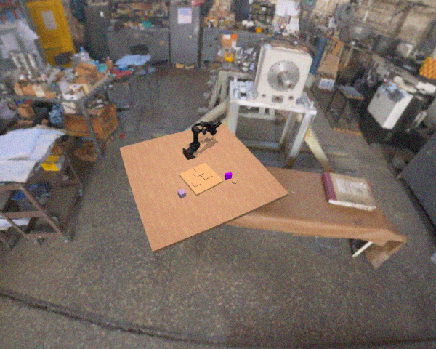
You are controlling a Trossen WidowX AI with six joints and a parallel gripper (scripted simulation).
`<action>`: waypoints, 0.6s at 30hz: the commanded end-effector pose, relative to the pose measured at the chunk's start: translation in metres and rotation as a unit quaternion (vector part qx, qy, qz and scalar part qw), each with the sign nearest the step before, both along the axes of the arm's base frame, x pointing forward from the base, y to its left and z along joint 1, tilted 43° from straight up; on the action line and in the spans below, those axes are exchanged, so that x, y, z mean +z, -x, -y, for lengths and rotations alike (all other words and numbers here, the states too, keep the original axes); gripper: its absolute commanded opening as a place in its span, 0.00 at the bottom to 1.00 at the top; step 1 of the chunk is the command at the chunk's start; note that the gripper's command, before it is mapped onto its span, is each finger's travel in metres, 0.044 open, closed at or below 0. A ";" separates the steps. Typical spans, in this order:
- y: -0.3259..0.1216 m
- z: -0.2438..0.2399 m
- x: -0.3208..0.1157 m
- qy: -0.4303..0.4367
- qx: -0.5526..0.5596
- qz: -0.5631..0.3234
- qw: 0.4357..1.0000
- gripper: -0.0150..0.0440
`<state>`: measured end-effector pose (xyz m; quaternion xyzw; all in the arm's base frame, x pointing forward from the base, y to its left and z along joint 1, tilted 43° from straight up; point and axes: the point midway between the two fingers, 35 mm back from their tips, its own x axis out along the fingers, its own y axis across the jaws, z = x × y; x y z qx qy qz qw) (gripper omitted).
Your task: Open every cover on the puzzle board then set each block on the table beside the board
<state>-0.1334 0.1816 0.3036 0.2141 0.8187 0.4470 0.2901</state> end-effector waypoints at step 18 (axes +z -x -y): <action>-0.063 -0.056 -0.006 -0.024 -0.113 0.110 0.987 0.25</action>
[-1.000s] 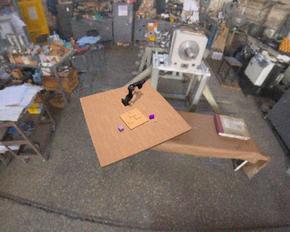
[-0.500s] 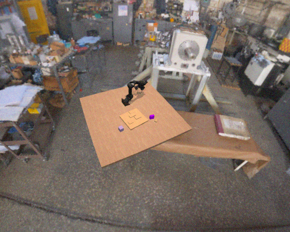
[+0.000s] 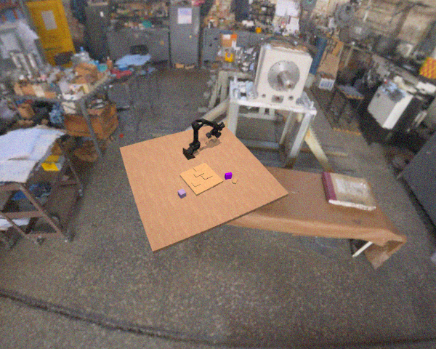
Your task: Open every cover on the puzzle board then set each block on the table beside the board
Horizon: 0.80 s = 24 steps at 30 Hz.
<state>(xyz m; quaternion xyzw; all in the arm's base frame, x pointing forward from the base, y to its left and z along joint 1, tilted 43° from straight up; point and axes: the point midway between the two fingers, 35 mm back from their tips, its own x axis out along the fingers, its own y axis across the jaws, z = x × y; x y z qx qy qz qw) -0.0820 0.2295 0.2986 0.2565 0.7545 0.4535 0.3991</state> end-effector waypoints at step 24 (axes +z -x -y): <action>-0.105 -0.045 -0.013 0.013 -0.120 0.134 0.984 0.25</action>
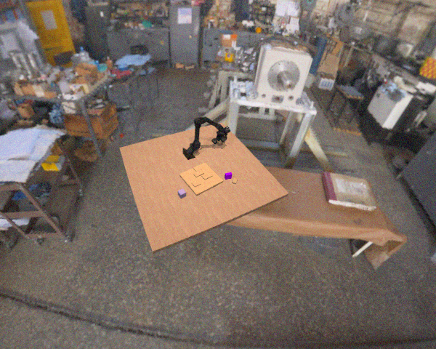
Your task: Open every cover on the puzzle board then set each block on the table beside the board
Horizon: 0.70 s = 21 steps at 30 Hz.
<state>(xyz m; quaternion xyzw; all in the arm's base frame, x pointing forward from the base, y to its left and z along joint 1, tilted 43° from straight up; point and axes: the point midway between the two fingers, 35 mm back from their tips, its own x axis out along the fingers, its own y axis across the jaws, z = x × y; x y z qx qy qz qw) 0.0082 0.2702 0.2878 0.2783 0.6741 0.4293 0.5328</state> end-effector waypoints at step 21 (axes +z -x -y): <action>-0.110 -0.011 -0.019 0.047 -0.086 0.097 0.990 0.25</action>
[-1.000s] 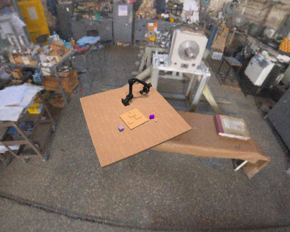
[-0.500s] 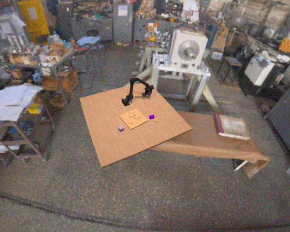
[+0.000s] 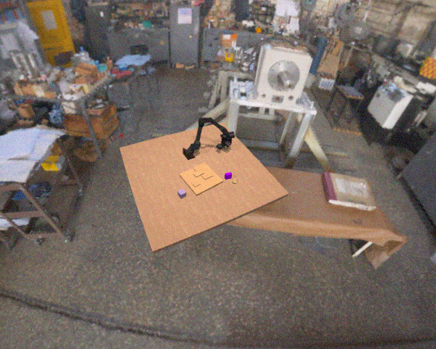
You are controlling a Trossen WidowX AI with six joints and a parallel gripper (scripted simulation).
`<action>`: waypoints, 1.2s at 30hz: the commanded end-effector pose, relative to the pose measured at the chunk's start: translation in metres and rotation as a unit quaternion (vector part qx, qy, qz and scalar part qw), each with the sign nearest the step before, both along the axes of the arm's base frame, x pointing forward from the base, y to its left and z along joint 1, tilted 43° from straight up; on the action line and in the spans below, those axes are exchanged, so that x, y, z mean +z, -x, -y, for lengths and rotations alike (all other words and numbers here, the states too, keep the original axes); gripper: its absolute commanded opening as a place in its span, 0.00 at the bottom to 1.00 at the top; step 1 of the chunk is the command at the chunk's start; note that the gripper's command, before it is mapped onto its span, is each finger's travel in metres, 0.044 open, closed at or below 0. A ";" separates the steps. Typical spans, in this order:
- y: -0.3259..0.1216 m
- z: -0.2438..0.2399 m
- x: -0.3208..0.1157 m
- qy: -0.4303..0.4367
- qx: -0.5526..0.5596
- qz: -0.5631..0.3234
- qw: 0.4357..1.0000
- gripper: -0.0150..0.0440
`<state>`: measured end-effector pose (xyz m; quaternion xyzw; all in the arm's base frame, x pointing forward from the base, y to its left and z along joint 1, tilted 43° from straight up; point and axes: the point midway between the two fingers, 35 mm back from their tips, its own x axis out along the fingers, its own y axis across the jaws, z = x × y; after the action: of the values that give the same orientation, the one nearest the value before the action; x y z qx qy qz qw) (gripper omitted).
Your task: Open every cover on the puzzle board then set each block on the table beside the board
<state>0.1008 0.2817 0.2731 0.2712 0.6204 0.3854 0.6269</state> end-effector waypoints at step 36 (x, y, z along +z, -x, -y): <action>-0.175 0.070 -0.043 0.090 -0.151 0.081 0.981 0.25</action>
<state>0.2611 0.2231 0.2376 0.2729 0.5526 0.2688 0.7402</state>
